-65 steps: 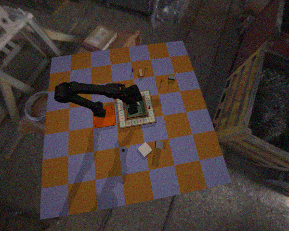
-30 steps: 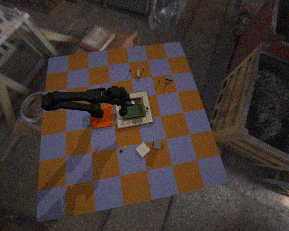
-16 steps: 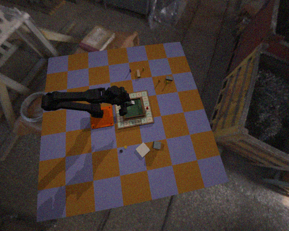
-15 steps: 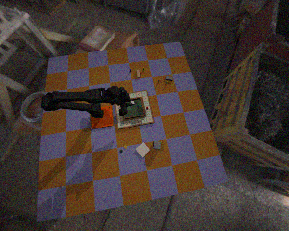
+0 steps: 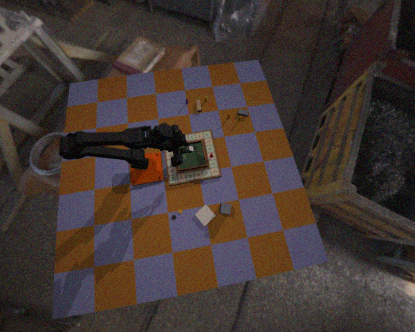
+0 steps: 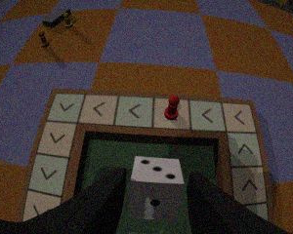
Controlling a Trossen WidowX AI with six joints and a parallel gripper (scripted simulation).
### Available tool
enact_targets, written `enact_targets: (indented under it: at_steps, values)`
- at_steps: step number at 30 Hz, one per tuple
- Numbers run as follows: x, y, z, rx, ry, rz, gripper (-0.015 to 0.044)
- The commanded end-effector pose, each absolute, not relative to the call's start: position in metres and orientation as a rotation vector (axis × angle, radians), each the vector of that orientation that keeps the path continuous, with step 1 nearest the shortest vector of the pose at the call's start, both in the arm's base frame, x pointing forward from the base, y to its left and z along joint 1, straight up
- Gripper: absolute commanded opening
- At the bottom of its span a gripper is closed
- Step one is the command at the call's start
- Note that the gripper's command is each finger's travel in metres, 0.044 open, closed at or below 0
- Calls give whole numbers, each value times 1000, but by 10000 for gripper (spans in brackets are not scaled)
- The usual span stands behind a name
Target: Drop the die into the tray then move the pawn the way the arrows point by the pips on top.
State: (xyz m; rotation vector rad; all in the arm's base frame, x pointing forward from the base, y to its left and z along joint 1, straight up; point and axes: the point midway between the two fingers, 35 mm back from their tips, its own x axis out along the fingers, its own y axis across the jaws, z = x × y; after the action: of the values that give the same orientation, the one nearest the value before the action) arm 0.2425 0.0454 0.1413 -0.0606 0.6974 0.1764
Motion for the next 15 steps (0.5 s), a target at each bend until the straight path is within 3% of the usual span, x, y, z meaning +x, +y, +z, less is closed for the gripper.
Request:
enact_targets:
  at_steps: [1, 8, 15]
  values:
    - [243, 45, 148, -61, 697, 177, 262]
    - [242, 45, 181, -63, 694, 183, 440]
    - [250, 47, 170, -84, 930, 177, 440]
